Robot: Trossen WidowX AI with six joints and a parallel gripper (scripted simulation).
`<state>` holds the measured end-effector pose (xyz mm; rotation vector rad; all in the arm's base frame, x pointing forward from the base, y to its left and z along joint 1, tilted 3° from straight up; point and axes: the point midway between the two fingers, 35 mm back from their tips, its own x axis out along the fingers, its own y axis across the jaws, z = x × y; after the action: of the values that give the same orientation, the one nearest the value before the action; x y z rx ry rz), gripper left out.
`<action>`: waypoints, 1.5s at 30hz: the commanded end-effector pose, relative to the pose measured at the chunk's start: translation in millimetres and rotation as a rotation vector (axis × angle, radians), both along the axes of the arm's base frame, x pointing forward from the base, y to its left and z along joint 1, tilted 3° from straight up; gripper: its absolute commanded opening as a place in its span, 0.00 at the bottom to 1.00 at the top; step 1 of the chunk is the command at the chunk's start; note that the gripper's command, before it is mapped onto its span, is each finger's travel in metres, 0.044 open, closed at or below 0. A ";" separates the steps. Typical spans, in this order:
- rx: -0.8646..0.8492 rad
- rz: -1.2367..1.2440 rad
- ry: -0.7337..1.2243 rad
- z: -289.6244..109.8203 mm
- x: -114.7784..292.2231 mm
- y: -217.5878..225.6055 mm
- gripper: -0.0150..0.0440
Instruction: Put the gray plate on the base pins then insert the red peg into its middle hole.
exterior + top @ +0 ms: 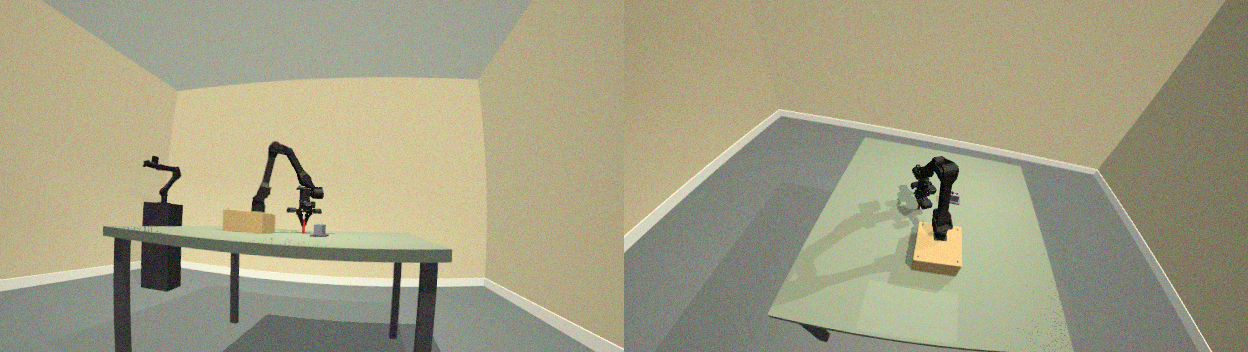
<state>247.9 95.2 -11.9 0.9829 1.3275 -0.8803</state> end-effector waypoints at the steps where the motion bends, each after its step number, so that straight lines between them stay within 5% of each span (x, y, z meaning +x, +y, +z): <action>1: -0.003 -0.003 -0.001 -0.4 0.3 -0.3 0.25; 32: -0.002 -0.003 -0.003 84.4 2.6 0.4 0.25; 45: -0.006 -0.006 0.001 74.1 24.1 -21.5 0.25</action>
<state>266.4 79.9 63.0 0.9820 1.3215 -0.8853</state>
